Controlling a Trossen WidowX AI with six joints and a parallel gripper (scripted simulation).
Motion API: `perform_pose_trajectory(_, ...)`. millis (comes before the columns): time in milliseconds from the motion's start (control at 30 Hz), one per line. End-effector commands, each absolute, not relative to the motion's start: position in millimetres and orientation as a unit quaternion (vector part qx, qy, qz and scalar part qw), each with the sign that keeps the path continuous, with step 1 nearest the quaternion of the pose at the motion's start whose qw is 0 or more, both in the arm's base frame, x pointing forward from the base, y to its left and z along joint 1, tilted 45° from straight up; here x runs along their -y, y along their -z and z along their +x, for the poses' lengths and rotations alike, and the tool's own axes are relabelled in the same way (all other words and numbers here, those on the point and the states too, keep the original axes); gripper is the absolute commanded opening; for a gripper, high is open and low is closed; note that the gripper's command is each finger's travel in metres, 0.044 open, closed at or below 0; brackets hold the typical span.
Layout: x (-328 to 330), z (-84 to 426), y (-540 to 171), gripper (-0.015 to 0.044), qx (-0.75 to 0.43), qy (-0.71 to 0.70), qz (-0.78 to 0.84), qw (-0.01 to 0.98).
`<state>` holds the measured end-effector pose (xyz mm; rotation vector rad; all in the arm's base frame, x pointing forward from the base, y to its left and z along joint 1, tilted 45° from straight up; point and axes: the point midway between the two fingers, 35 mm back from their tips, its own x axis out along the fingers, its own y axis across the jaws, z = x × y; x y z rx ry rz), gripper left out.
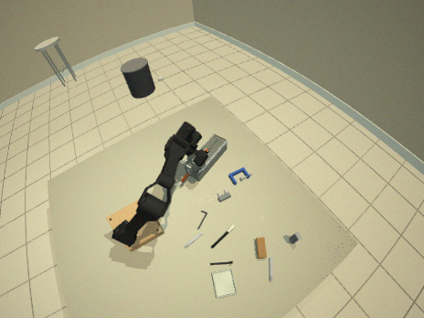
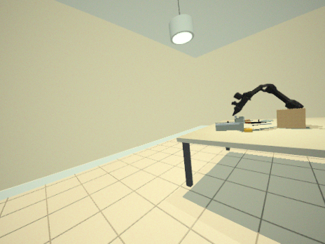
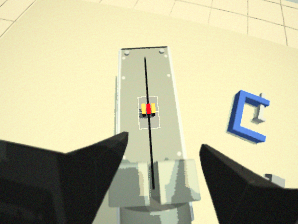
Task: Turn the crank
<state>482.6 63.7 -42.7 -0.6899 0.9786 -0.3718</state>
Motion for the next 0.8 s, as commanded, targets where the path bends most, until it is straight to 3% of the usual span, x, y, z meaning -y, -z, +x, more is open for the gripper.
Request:
perform_pose_trajectory(0,-63.6,482.6,42.6,0.0394,-0.458,0.174,-0.323,0.810)
perform_pose_trajectory(100,-63.6,482.6,42.6,0.0440,-0.458,0.174,-0.323,0.810)
perform_pose_trajectory(633,-63.6,482.6,42.6,0.0020,-0.458,0.174,-0.323,0.810)
perform_pose_trajectory(767,-63.6,482.6,42.6,0.0000,-0.458,0.174,-0.323,0.810)
